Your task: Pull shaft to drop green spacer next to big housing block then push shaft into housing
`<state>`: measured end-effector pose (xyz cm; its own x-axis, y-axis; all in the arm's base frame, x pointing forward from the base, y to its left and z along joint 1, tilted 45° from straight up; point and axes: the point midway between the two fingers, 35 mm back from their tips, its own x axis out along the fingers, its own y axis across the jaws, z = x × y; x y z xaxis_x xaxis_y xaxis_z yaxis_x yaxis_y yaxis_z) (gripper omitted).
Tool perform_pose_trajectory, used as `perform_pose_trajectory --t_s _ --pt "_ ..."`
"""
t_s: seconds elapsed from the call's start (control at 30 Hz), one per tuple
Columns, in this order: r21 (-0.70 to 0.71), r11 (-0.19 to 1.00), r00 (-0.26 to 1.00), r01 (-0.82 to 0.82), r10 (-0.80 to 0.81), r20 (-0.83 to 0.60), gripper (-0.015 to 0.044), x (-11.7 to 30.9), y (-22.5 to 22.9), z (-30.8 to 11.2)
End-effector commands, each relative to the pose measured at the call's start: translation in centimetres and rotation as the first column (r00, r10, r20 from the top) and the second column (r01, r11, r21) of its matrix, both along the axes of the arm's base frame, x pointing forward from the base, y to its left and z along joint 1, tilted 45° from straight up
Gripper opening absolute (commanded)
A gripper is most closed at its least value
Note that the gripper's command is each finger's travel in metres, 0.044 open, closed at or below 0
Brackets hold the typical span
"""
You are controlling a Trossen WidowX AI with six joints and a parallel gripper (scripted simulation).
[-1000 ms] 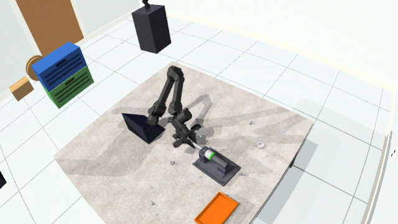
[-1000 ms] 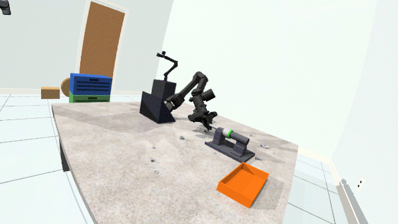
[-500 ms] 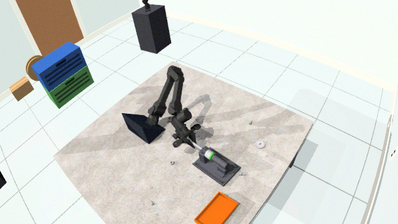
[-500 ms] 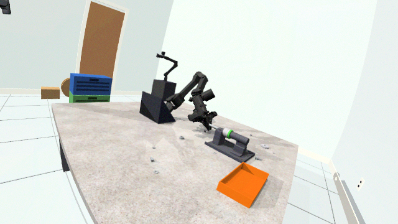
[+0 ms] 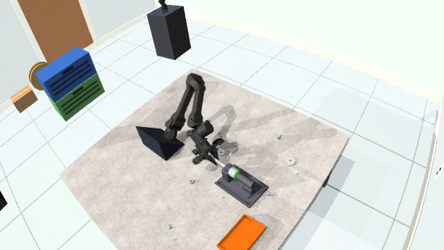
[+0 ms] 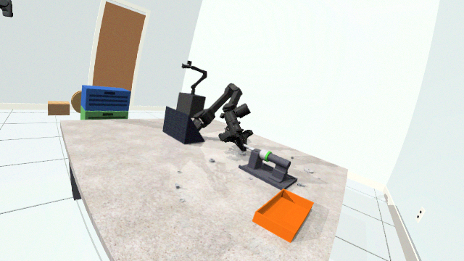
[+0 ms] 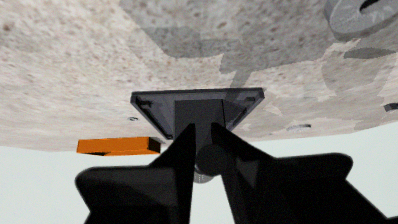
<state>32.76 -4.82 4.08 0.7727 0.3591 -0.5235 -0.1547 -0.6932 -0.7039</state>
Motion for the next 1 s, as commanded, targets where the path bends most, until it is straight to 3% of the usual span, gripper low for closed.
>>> perform_pose_trajectory --t_s 0.0,0.97 --pt "-0.003 1.000 1.000 -0.002 0.002 0.000 0.0000 -0.14 0.03 -0.06" --pt "-0.002 1.000 1.000 -0.002 0.002 -0.001 0.0000 -0.45 0.08 -0.05"
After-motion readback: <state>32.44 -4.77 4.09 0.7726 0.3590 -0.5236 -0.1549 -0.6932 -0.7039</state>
